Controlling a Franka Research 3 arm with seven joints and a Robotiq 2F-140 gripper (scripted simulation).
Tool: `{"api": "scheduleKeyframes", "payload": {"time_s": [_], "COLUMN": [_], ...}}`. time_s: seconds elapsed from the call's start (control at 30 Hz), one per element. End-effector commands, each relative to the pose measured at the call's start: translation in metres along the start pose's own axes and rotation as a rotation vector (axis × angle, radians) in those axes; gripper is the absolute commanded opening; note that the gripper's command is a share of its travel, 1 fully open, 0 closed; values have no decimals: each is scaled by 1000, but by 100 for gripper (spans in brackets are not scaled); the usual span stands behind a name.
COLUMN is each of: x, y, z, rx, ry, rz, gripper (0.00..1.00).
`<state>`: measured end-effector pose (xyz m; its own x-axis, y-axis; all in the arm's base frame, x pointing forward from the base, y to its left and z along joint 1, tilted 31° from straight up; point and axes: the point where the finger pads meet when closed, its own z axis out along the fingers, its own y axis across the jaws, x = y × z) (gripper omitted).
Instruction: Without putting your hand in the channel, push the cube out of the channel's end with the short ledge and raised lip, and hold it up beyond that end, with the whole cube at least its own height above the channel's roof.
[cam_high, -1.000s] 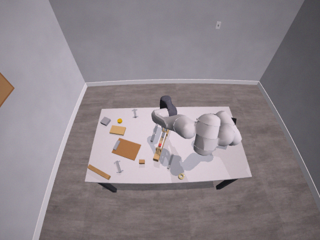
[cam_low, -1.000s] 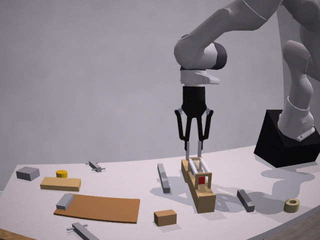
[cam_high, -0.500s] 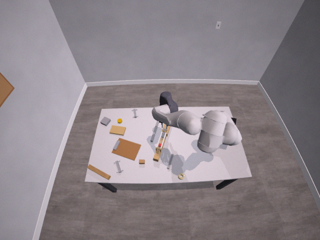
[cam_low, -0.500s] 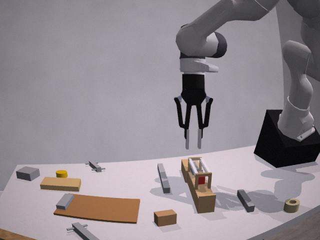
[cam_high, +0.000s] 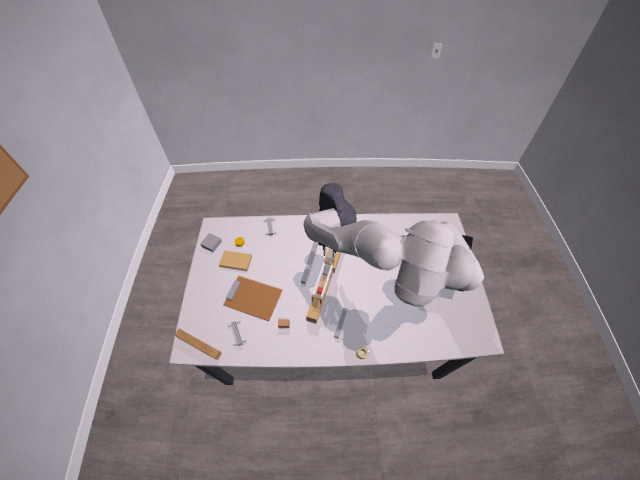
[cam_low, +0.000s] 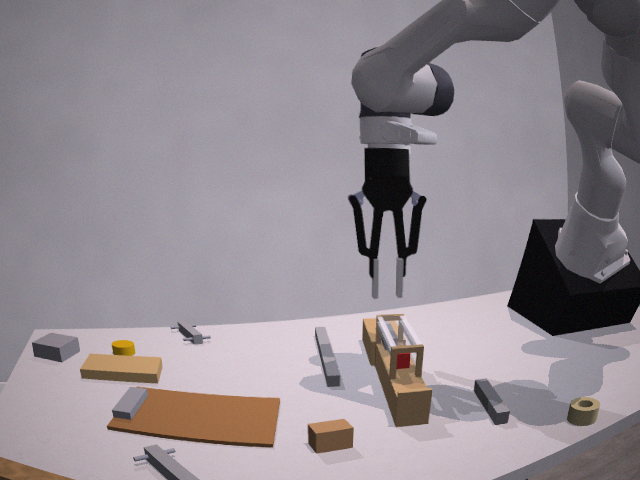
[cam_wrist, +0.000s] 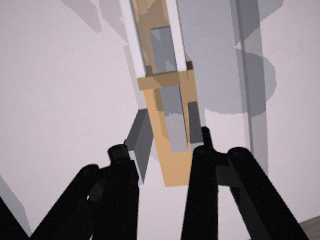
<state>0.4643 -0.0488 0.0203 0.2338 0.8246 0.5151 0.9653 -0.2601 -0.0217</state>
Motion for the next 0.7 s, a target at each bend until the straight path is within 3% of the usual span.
{"api": "scheduleKeyframes", "payload": {"time_s": [0.0,0.23,0.3,0.4,0.47,0.53,0.67], "x": [0,1,15,83,83,145,219], "y": [-1,-1,-3,-15,-15,-39,-91], "z": [0,0,-1,-3,-3,-4,0], "rx": [3,2,2,1,1,3,7], "ry": [1,2,4,16,16,20,11], "rz": [8,8,9,11,11,14,24], "gripper": [23,23,23,23,23,23,23]}}
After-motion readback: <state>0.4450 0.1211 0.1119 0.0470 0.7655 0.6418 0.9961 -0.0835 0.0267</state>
